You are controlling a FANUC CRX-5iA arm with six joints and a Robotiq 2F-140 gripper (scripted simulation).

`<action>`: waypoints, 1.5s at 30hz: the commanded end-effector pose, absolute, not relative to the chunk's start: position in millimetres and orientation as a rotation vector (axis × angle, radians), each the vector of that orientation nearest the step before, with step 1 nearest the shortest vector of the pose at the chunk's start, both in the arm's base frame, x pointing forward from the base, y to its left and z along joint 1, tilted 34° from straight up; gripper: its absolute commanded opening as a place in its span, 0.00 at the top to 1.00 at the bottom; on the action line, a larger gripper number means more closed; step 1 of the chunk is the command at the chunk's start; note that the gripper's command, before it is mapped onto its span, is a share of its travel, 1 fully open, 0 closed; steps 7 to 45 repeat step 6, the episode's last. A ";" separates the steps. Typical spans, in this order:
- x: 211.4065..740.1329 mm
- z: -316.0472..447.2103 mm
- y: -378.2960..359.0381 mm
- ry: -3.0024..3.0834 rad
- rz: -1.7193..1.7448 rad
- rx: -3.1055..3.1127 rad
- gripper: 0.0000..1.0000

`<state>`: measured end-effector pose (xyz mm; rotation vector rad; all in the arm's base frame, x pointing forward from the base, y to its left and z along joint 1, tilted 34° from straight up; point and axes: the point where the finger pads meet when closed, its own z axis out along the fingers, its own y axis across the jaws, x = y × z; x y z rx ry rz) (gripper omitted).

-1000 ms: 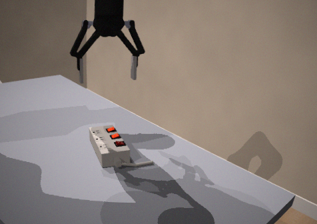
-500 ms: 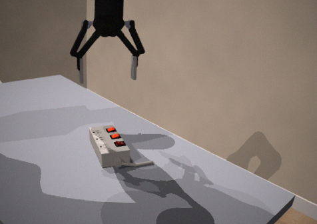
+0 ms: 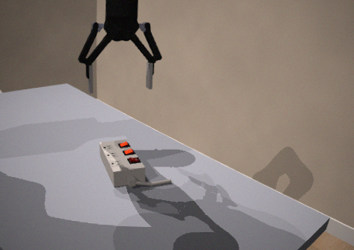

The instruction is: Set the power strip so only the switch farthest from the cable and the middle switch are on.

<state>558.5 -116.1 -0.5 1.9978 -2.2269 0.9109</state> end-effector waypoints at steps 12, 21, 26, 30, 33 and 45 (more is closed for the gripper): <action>558.6 -0.4 -116.0 -2.227 0.911 1.998 0.00; 558.6 -0.4 -116.0 -2.227 0.911 1.998 0.00; 558.6 -0.4 -116.0 -2.227 0.911 1.998 0.00; 558.6 -0.4 -116.0 -2.227 0.911 1.998 0.00; 558.6 -0.4 -116.0 -2.227 0.911 1.998 0.00; 558.6 -0.4 -116.0 -2.227 0.911 1.998 0.00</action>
